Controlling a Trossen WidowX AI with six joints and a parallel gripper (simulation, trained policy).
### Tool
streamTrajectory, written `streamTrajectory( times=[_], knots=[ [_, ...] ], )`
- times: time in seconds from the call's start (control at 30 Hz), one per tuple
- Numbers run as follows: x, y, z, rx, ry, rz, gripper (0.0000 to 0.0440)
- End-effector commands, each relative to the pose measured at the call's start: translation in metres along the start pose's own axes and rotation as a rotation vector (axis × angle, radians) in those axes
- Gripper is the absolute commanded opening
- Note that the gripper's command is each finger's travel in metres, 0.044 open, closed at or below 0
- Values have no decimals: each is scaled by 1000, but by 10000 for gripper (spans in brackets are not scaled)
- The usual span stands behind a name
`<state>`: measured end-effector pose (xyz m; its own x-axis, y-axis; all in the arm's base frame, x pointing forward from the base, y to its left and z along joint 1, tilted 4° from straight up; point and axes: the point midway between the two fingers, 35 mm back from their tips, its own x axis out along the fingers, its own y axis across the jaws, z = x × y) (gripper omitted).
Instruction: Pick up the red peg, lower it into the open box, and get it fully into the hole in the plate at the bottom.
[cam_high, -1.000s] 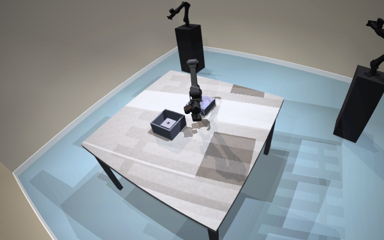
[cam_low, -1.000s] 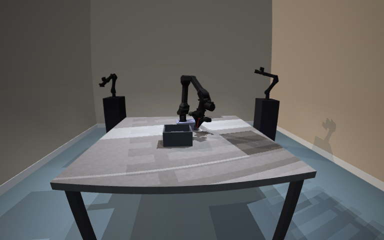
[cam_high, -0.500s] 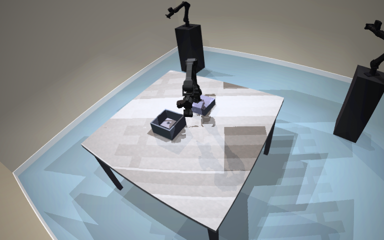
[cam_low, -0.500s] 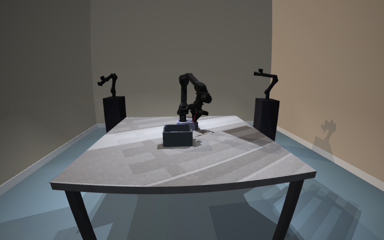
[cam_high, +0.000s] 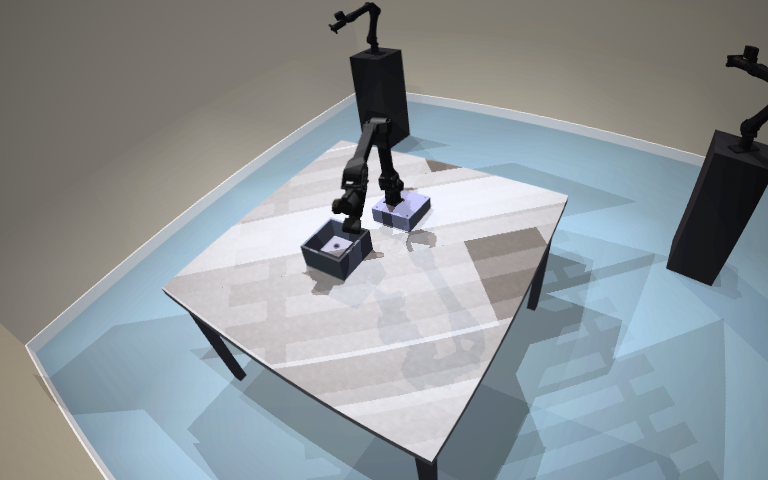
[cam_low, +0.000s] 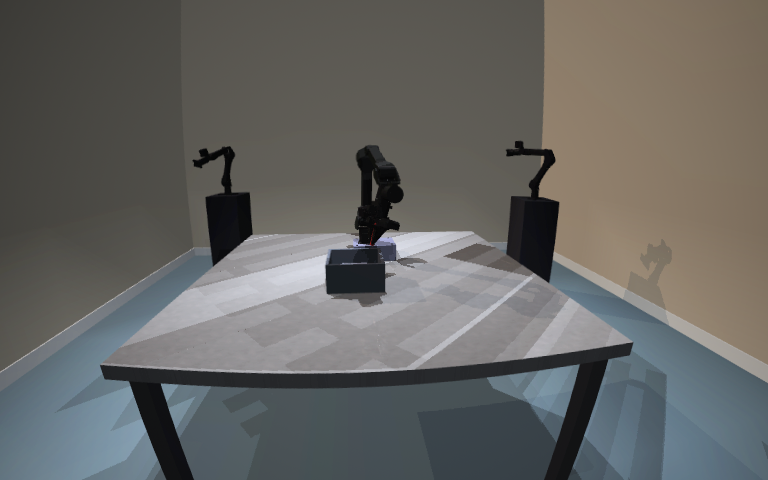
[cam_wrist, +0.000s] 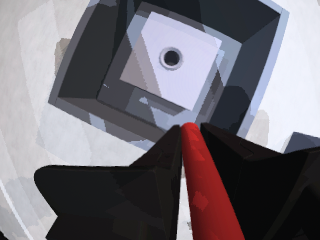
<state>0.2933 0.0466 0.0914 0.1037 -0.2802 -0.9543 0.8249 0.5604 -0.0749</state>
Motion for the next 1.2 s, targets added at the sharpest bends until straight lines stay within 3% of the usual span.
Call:
streamTrajectory(
  times=[0.0,0.37,0.67,0.87,0.97,1.17],
  knots=[
    [6,2,16,7,-8,4,0],
    [37,3,53,-21,24,16,0],
    [67,5,59,-97,78,34,7],
    [83,6,58,-128,122,37,136],
    [85,9,65,-146,125,47,148],
    [80,22,78,-142,152,71,289]
  ],
)
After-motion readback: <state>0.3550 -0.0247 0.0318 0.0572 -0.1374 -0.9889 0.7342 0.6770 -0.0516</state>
